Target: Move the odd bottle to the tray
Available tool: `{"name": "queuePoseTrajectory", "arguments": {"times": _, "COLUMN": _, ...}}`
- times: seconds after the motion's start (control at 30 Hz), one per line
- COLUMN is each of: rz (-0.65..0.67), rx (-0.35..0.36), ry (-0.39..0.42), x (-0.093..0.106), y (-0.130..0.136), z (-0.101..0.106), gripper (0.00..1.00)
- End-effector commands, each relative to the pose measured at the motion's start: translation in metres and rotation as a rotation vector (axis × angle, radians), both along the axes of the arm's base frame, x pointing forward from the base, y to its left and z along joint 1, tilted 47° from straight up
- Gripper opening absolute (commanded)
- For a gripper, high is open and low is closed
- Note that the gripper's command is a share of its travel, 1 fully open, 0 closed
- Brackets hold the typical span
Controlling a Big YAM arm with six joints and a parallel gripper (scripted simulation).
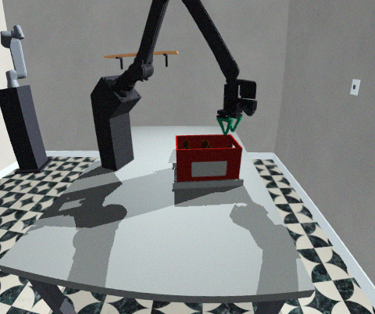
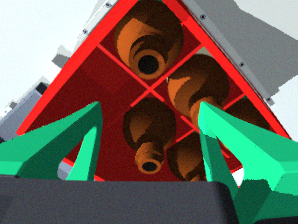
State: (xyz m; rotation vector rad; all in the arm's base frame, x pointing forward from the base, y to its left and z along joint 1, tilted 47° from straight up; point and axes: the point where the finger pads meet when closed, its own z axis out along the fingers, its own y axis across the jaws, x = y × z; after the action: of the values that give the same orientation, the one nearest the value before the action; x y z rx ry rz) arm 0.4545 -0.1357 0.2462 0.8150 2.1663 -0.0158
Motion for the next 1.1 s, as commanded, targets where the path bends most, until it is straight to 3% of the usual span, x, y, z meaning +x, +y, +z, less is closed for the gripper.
{"name": "queuePoseTrajectory", "arguments": {"times": 0.0, "rz": 0.012, "rx": -0.012, "ry": -0.023, "x": 0.002, "y": 0.002, "z": 0.015, "gripper": 0.61}}
{"name": "queuePoseTrajectory", "arguments": {"times": 1.07, "rz": 0.002, "rx": -0.012, "ry": -0.024, "x": 0.021, "y": -0.010, "z": 0.002, "gripper": 0.61}}
